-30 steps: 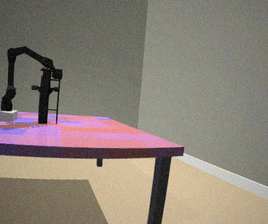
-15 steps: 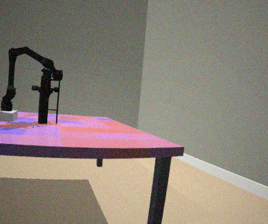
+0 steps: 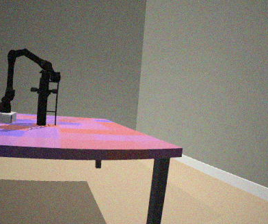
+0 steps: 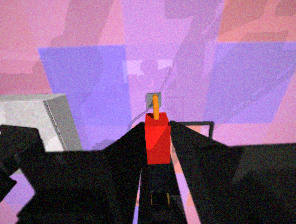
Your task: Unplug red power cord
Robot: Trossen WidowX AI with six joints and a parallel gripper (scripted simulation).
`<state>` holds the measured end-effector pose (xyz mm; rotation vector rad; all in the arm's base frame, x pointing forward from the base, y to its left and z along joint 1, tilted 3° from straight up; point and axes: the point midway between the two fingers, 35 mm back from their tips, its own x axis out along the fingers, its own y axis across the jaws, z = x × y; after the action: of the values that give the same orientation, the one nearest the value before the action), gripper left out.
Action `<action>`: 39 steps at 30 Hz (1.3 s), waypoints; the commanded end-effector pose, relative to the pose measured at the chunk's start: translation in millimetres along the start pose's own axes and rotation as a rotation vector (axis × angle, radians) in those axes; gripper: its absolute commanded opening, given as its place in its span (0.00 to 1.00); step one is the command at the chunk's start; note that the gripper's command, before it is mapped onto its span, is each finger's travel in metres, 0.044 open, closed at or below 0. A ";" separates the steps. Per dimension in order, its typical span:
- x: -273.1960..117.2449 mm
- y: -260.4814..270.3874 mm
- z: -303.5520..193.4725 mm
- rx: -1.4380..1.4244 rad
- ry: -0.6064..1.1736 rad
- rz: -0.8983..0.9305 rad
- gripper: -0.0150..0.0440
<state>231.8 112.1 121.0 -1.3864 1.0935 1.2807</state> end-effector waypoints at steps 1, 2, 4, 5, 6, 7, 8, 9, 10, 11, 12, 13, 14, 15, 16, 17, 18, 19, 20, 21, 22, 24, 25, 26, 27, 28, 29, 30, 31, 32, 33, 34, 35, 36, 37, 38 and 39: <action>-1.4 -0.1 7.2 -0.008 -0.011 -0.005 0.30; -0.9 -0.1 4.4 -0.008 -0.011 -0.005 0.34; 0.0 0.1 -0.3 -0.009 -0.011 -0.005 0.43; 0.0 0.1 -0.3 -0.009 -0.011 -0.005 0.48; 0.0 0.1 -0.3 -0.009 -0.011 -0.005 0.52; 0.0 0.1 -0.3 -0.009 -0.011 -0.005 0.57; 0.0 0.1 -0.3 -0.009 -0.011 -0.005 0.61; 0.0 0.1 -0.3 -0.009 -0.011 -0.005 0.65; 0.0 0.1 -0.3 -0.009 -0.011 -0.005 0.70; 0.0 0.1 -0.3 -0.009 -0.011 -0.005 0.74; 0.0 0.1 -0.3 -0.009 -0.011 -0.005 0.79; 0.0 0.1 -0.3 -0.009 -0.011 -0.005 0.83; -0.4 -0.1 1.6 -0.009 -0.011 -0.005 0.88; -1.3 -0.5 5.5 -0.009 -0.011 -0.005 0.92; -2.5 -0.9 10.7 -0.009 -0.012 -0.005 0.97; -4.0 -1.2 17.5 -0.009 -0.012 -0.005 1.00; -6.0 -1.4 26.4 -0.009 -0.013 -0.005 1.00; -7.9 -1.2 35.2 -0.009 -0.014 -0.004 1.00; -9.8 -0.7 44.4 -0.009 -0.014 -0.004 1.00; -11.5 0.0 52.7 -0.009 -0.015 -0.004 1.00; -12.6 0.6 58.0 -0.009 -0.015 -0.004 1.00; -13.0 0.9 59.9 -0.009 -0.016 -0.004 1.00; -13.0 0.9 59.9 -0.009 -0.016 -0.004 1.00; -13.0 0.9 59.9 -0.009 -0.016 -0.004 1.00; -13.0 0.9 59.9 -0.009 -0.016 -0.004 1.00; -13.0 0.9 59.9 -0.009 -0.016 -0.004 1.00; -13.0 0.9 59.9 -0.009 -0.016 -0.004 1.00; -13.0 0.9 59.9 -0.009 -0.016 -0.004 1.00; -13.0 0.9 59.9 -0.009 -0.016 -0.004 1.00; -13.0 0.9 59.9 -0.009 -0.016 -0.004 1.00; -13.0 0.9 59.9 -0.009 -0.016 -0.004 1.00; -13.0 0.9 59.9 -0.009 -0.016 -0.004 1.00; -13.0 0.9 59.9 -0.009 -0.016 -0.004 1.00; -13.0 0.9 59.9 -0.009 -0.016 -0.004 1.00; -13.0 0.9 59.9 -0.009 -0.016 -0.004 1.00; -13.0 0.9 59.9 -0.009 -0.016 -0.004 1.00; -13.0 0.9 59.9 -0.009 -0.016 -0.004 1.00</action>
<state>220.0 171.5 132.3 -1.3841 1.0682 1.2957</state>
